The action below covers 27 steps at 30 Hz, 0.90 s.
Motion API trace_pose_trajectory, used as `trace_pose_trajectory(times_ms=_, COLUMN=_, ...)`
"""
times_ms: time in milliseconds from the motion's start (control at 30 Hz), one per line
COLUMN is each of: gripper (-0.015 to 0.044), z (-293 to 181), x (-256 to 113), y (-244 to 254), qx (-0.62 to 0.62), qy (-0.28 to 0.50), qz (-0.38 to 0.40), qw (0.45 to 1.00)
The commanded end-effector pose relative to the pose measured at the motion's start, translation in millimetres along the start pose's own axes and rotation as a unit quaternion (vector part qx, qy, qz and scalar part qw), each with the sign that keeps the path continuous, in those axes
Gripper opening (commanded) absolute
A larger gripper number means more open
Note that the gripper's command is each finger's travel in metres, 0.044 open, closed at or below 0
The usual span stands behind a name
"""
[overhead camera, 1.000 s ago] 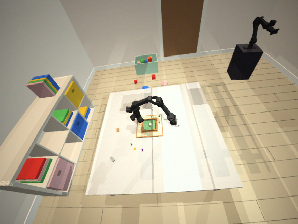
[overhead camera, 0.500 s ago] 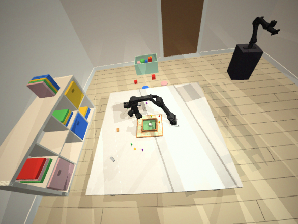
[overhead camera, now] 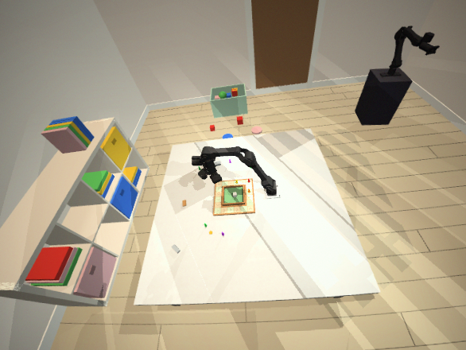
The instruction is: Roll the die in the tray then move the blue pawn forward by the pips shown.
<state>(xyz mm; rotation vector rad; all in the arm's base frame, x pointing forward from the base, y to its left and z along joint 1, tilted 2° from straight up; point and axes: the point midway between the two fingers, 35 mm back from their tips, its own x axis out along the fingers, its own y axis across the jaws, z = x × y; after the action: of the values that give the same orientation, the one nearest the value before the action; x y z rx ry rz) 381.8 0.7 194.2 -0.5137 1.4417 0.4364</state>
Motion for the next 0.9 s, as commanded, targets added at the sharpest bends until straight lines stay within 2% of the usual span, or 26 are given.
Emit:
trace_pose_trajectory(times_ms=0, gripper=0.0, z=11, x=12, y=23, qx=-0.004, qy=0.005, qz=0.007, qw=1.0)
trace_pose_trajectory(times_ms=733, gripper=0.0, z=38, x=68, y=164, qx=-0.004, qy=0.004, qz=0.013, qw=1.0)
trace_pose_trajectory(times_ms=867, gripper=0.0, z=37, x=72, y=174, qx=-0.004, qy=0.004, qz=0.013, qw=1.0)
